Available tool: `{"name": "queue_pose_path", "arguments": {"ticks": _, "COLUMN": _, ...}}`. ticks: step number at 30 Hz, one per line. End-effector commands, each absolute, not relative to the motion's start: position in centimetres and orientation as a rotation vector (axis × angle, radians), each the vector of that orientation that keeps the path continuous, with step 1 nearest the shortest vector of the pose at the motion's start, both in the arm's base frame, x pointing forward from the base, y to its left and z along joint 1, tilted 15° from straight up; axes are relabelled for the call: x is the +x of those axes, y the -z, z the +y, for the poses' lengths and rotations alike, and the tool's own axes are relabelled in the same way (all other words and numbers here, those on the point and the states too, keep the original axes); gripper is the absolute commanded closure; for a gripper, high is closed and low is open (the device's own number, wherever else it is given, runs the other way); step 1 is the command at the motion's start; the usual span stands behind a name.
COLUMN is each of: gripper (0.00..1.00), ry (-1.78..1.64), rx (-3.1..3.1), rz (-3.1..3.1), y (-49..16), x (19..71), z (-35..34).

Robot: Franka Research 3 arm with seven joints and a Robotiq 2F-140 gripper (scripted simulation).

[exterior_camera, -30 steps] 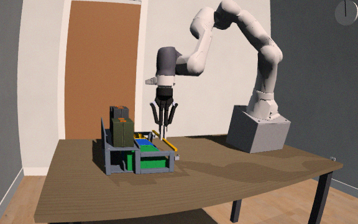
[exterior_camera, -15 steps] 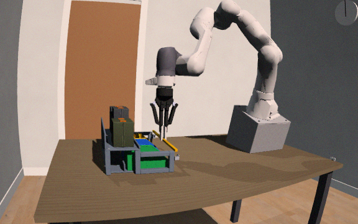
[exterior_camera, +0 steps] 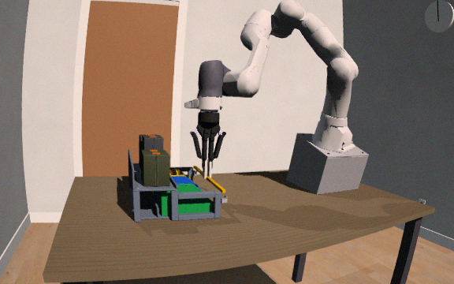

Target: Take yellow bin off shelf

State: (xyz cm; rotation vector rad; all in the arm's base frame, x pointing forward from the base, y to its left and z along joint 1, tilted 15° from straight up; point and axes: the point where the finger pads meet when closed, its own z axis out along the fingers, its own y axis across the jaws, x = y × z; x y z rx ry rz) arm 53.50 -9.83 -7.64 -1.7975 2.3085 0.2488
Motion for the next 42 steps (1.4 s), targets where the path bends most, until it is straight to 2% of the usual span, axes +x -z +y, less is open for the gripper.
{"name": "queue_pose_path", "arguments": {"ticks": 1, "gripper": 1.0, "ry": -0.239, "rx": -1.8, "rz": 2.304, "y": 7.5, "x": 53.8, "z": -10.0}}
{"name": "queue_pose_path", "arguments": {"ticks": 42, "gripper": 1.0, "ry": -0.24, "rx": -1.796, "rz": 2.307, "y": 6.5, "x": 53.7, "z": -10.2}}
